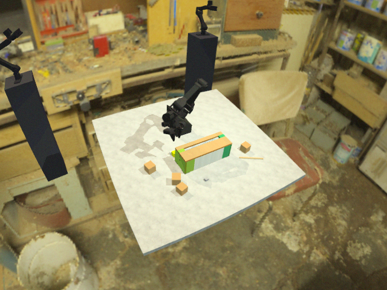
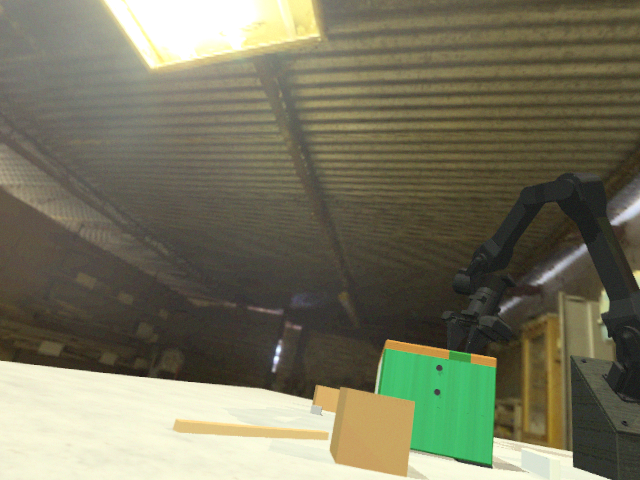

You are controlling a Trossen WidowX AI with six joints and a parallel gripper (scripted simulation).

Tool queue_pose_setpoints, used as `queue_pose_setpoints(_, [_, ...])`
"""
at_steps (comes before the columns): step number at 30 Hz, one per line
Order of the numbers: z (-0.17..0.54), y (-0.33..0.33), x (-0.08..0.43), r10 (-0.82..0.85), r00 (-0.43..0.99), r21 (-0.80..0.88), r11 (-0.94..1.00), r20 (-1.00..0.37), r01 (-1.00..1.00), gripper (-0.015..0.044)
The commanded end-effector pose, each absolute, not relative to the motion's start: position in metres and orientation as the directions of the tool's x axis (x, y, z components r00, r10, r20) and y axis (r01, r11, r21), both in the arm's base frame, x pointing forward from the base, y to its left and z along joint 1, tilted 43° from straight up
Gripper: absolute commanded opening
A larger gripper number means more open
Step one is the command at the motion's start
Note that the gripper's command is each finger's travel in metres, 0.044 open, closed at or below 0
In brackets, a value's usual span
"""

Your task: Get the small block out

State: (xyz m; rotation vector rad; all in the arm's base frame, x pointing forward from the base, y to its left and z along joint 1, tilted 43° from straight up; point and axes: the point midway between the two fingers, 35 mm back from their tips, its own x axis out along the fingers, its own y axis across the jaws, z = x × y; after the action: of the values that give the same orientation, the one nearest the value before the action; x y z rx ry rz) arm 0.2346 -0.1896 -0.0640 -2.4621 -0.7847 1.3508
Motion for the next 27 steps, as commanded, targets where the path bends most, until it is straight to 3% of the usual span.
queue_pose_setpoints(1, [-0.071, -0.186, 0.227, 0.574, 0.469, -0.667, -0.744, -0.671, -0.044, 0.0285])
queue_pose_setpoints(14, [-0.073, -0.184, 0.227, 0.574, 0.469, -0.666, -0.744, -0.671, -0.042, 0.0285])
queue_pose_setpoints(21, [-0.136, -0.120, 0.233, 0.577, 0.470, -0.669, -0.742, -0.668, -0.041, 0.0285])
queue_pose_setpoints(27, [-0.137, -0.118, 0.233, 0.577, 0.470, -0.670, -0.741, -0.668, -0.042, 0.0285])
